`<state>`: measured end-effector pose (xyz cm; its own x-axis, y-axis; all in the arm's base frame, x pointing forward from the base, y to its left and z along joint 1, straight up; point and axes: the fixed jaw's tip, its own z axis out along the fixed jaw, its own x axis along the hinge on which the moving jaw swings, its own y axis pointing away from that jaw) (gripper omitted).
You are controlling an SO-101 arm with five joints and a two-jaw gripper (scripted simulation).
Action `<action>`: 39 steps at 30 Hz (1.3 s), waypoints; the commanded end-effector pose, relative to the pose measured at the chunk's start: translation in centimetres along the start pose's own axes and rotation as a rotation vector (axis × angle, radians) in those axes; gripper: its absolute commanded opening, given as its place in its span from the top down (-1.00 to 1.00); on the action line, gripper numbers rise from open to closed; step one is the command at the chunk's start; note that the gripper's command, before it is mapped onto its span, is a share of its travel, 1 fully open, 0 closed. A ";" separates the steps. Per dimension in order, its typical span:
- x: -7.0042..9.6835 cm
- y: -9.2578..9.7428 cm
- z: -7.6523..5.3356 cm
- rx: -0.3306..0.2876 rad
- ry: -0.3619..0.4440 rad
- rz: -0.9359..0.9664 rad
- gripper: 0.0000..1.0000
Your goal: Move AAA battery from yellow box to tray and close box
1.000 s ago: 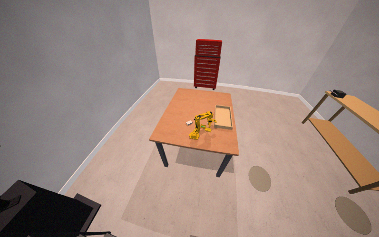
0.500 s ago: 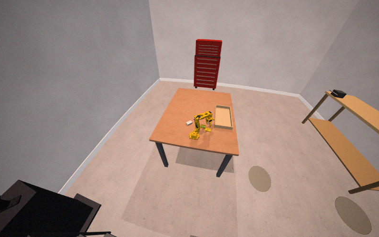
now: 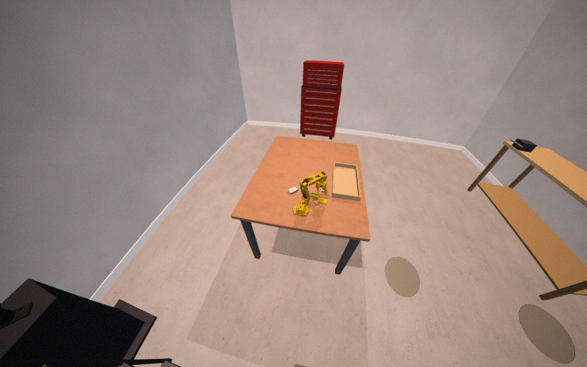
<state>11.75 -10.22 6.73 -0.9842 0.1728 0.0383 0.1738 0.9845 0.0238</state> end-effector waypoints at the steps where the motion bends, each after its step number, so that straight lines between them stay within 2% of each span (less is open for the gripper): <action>1: -0.1 0.3 -0.6 0.027 -0.037 -0.159 0.39; 14: 0.6 1.3 -0.5 0.037 -0.028 -0.767 0.39; 16: 0.6 1.3 -0.5 0.037 -0.028 -0.767 0.39; 31: 1.0 2.0 -0.4 0.045 -0.017 -1.307 0.39; 39: 1.1 2.1 -0.3 0.047 -0.014 -1.450 0.39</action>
<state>10.82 -8.00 6.75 -0.3650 -0.9310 -0.0068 -0.9306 0.3646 0.0332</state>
